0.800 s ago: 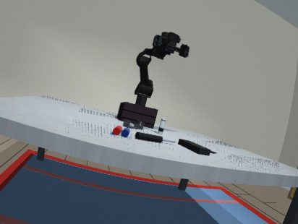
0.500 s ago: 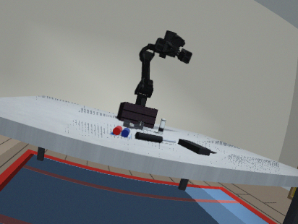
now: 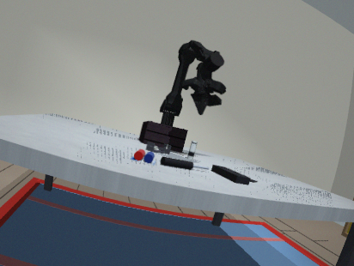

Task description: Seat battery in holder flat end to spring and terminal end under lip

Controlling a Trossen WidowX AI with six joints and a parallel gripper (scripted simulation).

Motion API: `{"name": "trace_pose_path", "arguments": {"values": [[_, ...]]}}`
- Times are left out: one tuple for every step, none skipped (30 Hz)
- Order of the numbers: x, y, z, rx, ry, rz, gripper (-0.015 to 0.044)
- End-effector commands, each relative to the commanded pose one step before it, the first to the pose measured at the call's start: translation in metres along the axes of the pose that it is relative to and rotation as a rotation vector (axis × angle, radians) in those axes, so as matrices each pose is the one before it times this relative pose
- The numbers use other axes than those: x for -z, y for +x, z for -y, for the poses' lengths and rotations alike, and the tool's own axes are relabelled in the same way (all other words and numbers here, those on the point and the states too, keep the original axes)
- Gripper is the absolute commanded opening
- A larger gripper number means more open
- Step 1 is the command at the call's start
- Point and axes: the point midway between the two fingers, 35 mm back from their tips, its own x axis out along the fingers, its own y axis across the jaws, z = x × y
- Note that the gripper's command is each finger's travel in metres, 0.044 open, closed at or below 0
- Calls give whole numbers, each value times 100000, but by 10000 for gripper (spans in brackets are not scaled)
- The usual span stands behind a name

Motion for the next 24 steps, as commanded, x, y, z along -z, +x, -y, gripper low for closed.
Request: {"name": "trace_pose_path", "arguments": {"values": [[2016, 2427, -626, -11915, -10192, -19274, 0], [350, 599, -201, -3386, -2774, -4448, 0], [190, 347, -119, -2078, -1696, -2590, 0], [59, 114, -39, -699, -572, -849, 0], [0, 0, 0, 0, 0, 0, 0], [0, 0, 0, 0, 0, 0, 0], [-18, 190, 16, 1, 0, 1, 0], [-49, 571, 42, 3, 0, 3, 0], [-64, 949, 54, 3, 0, 3, 0], [-47, 1183, 41, 1, 0, 0, 0], [-12, 1179, 10, -2, 0, -3, 0], [23, 1169, -20, -4, 0, -6, 0], [58, 1153, -49, -7, 0, -10, 0], [71, 911, -60, -8, 0, -10, 0], [53, 542, -45, -5, 0, -7, 0], [19, 180, -16, -2, 0, -2, 0], [0, 0, 0, 0, 0, 0, 0], [0, 0, 0, 0, 0, 0, 0], [0, 0, 0, 0, 0, 0, 0], [0, 0, 0, 0, 0, 0, 0], [0, 0, 0, 0, 0, 0, 0], [0, 0, 0, 0, 0, 0, 0], [-4, 0, -27, -2, 0, 1, 0], [-10, -1, -82, -6, 0, 2, 0]]}}
